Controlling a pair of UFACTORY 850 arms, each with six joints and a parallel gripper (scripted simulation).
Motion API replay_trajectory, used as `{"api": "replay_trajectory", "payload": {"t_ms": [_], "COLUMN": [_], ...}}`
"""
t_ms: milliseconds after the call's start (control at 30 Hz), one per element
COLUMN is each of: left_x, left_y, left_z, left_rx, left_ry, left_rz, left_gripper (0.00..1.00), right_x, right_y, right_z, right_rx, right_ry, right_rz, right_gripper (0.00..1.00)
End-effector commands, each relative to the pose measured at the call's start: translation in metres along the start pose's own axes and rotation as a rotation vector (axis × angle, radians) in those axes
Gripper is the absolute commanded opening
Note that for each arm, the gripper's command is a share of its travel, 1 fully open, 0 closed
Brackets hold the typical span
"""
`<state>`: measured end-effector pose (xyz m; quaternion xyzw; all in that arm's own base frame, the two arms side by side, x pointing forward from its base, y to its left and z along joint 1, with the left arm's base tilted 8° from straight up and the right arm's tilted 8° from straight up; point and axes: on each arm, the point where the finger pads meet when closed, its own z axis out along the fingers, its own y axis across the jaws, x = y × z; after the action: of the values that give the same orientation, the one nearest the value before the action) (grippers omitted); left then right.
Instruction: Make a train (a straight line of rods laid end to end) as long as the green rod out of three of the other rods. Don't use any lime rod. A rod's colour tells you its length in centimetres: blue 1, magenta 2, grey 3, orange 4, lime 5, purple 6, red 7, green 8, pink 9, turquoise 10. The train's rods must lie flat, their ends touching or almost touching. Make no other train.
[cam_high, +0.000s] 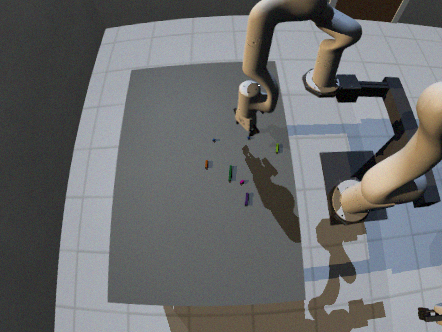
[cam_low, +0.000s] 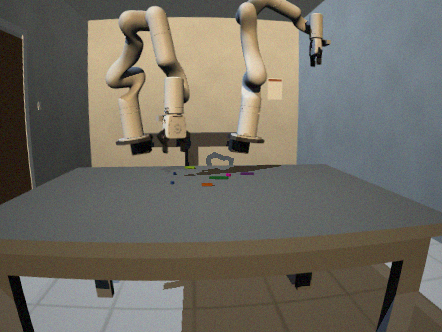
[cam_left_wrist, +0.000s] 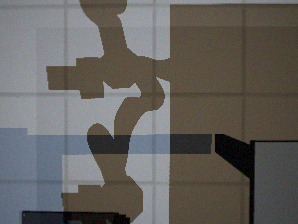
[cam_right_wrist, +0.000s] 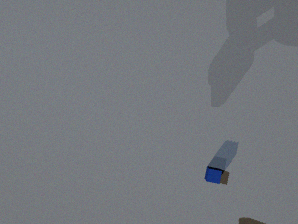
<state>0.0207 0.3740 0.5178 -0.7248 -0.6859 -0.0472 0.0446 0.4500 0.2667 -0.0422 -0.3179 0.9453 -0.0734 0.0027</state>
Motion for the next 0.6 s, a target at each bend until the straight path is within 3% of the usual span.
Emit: {"api": "replay_trajectory", "payload": {"t_ms": [0, 567], "left_x": [0.0, 0.0], "left_y": [0.0, 0.0], "left_z": [-0.001, -0.001], "left_rx": [0.0, 0.0], "left_ry": [0.002, 0.002], "left_rz": [0.0, 0.0], "left_gripper": [1.0, 1.0], "right_x": [-0.015, -0.052], "right_y": [-0.009, -0.035], "right_z": [0.002, 0.009], "right_rx": [-0.01, -0.006], "right_ry": [0.009, 0.008], "right_rz": [-0.167, -0.635], "right_gripper": [1.0, 1.0]}}
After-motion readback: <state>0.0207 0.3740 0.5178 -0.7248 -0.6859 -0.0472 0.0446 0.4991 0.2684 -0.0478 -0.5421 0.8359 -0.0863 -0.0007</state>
